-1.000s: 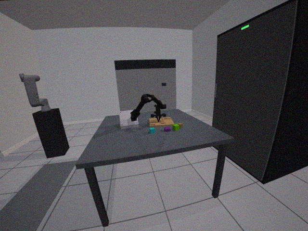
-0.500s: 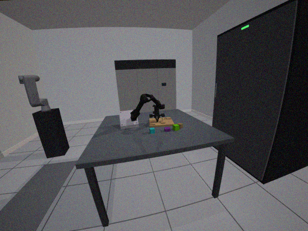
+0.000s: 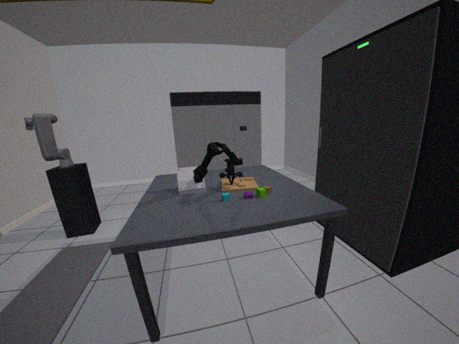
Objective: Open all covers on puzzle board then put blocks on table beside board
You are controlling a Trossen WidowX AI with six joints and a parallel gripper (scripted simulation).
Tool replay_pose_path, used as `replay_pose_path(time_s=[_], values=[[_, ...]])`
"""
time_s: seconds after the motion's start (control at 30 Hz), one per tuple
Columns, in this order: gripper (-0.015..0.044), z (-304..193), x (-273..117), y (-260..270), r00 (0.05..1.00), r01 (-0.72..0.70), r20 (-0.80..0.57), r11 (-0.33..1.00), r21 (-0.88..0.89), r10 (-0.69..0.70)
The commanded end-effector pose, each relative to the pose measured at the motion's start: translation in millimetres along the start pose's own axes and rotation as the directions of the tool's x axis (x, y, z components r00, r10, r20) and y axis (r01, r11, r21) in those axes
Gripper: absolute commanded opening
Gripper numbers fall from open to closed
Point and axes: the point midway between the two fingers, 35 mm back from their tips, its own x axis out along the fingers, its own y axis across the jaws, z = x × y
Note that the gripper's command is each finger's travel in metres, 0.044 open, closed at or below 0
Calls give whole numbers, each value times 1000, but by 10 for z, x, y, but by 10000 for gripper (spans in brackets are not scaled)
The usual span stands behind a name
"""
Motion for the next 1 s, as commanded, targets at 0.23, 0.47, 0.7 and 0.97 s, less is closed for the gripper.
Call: replay_pose_path(time_s=[0.23, 0.47, 0.7, 0.97], values=[[0, 29, 7, 127, 1000, -4, 3, 1000, 3, 4], [0, 70, 6, 202, 1000, -4, 3, 1000, 3, 4], [0, 111, 6, 285, 1000, -5, 3, 1000, 3, 5], [0, 150, 6, 342, 1000, -5, 4, 1000, 3, 5]])
